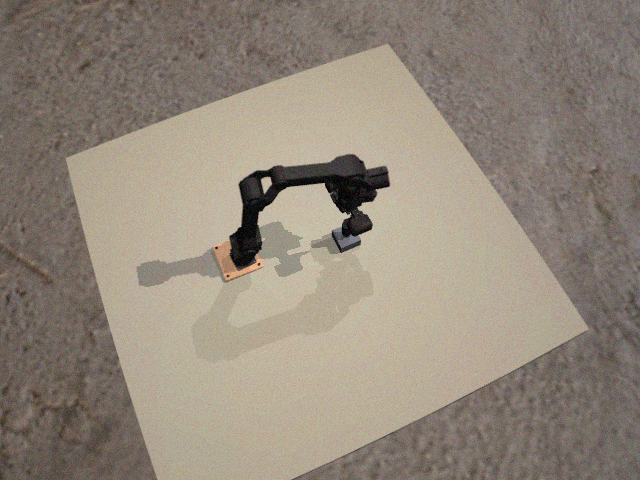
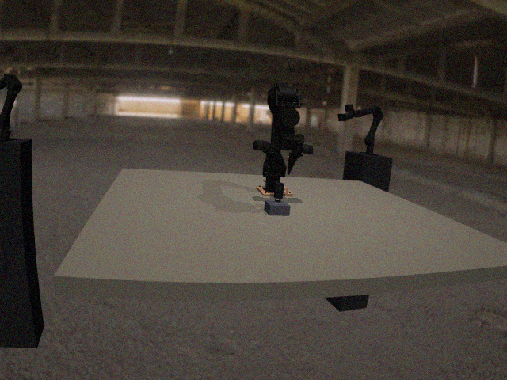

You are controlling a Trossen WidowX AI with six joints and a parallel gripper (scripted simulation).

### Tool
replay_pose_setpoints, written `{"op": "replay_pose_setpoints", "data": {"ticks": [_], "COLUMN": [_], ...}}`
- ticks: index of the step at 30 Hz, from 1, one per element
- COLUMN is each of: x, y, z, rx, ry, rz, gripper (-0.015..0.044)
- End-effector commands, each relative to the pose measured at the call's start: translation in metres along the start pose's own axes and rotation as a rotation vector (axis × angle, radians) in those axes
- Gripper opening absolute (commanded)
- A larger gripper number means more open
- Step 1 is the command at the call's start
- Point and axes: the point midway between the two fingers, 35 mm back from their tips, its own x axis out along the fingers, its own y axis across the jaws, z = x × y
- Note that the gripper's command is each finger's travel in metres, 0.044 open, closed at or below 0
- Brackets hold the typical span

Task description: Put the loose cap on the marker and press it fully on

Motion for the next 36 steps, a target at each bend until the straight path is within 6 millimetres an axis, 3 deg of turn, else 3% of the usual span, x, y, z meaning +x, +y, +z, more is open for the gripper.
{"op": "replay_pose_setpoints", "data": {"ticks": [1, 7, 18, 36], "x": [0.000, 0.000, 0.003, 0.028], "y": [0.000, 0.000, 0.000, 0.000], "z": [0.000, 0.000, 0.000, 0.000], "rx": [-0.003, -0.003, -0.003, -0.003], "ry": [-0.001, -0.001, -0.001, -0.001], "rz": [-0.002, -0.002, -0.002, -0.002], "gripper": [0.0151, 0.0000, 0.0000, 0.0000]}}
